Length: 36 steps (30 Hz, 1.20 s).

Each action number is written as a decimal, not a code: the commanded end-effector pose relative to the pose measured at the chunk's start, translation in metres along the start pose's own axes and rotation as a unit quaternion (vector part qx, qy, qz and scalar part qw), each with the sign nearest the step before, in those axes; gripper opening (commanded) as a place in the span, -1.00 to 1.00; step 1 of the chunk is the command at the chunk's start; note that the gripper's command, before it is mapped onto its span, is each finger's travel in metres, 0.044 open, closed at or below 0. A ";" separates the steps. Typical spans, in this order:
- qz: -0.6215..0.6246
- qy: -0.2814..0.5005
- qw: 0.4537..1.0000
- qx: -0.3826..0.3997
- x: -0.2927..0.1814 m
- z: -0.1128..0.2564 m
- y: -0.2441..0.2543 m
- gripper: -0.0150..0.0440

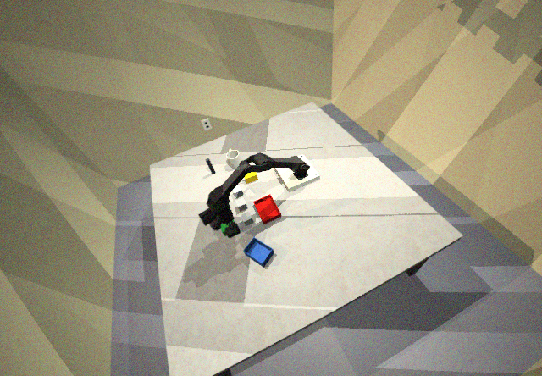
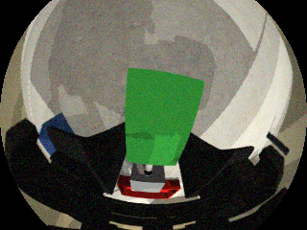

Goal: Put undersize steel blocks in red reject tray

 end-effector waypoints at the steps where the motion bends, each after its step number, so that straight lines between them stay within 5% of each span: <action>1: 0.001 -0.010 1.000 0.000 0.001 0.006 0.000 -0.49; 36: 0.001 -0.013 1.000 0.000 0.004 0.007 0.000 -0.49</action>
Point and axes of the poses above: the point midway between the two fingers, 35 mm back from their tips, its own z axis back along the fingers, its own y axis across the jaws, x = y × z, the point moved 1 cm from there along z, back along the fingers, and after that the axes turned 6 degrees about -z, right-handed, at the moved point
